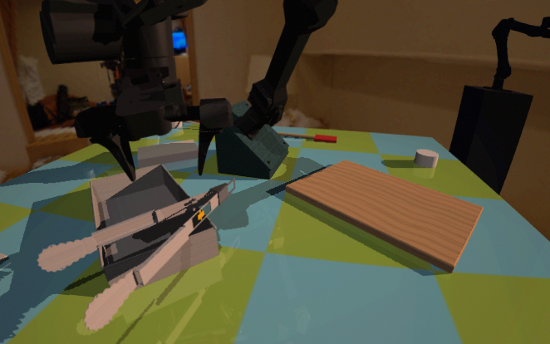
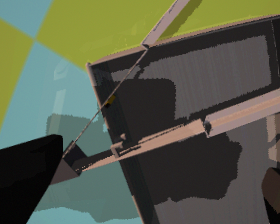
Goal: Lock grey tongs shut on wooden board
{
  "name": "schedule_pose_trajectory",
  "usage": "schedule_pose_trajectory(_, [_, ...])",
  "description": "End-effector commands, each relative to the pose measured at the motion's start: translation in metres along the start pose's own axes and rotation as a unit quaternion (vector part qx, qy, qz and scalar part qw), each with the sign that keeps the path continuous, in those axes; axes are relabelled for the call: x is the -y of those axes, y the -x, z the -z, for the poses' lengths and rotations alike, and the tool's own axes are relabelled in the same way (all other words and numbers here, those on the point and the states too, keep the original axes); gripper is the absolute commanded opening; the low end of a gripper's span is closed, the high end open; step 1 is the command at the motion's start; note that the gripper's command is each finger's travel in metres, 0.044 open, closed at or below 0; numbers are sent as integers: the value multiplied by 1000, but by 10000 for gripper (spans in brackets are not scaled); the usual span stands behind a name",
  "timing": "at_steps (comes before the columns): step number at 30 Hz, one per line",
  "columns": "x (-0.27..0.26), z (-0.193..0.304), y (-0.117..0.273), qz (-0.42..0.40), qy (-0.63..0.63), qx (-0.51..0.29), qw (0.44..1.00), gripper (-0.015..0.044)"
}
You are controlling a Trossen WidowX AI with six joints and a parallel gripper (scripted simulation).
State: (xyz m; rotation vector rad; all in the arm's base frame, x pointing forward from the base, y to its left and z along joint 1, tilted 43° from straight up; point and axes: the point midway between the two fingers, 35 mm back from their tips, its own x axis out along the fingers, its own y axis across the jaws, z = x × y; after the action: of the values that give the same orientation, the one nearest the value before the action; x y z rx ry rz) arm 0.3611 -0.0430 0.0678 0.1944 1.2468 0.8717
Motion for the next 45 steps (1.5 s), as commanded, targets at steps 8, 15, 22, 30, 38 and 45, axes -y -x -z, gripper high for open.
schedule_pose_trajectory(8, [-6,-4,-8,-5,-386,3,922,440])
schedule_pose_trajectory(15, [-6,-4,-8,-5,-386,3,922,440])
schedule_pose_trajectory(22, [-6,-5,-8,-5,-386,3,922,440])
schedule_pose_trajectory(30, [-5,-6,-17,-5,-386,3,922,440])
schedule_pose_trajectory(38, [-4,-7,-30,-4,-386,3,922,440])
schedule_pose_trajectory(45, [-4,-8,-42,-4,-386,3,922,440])
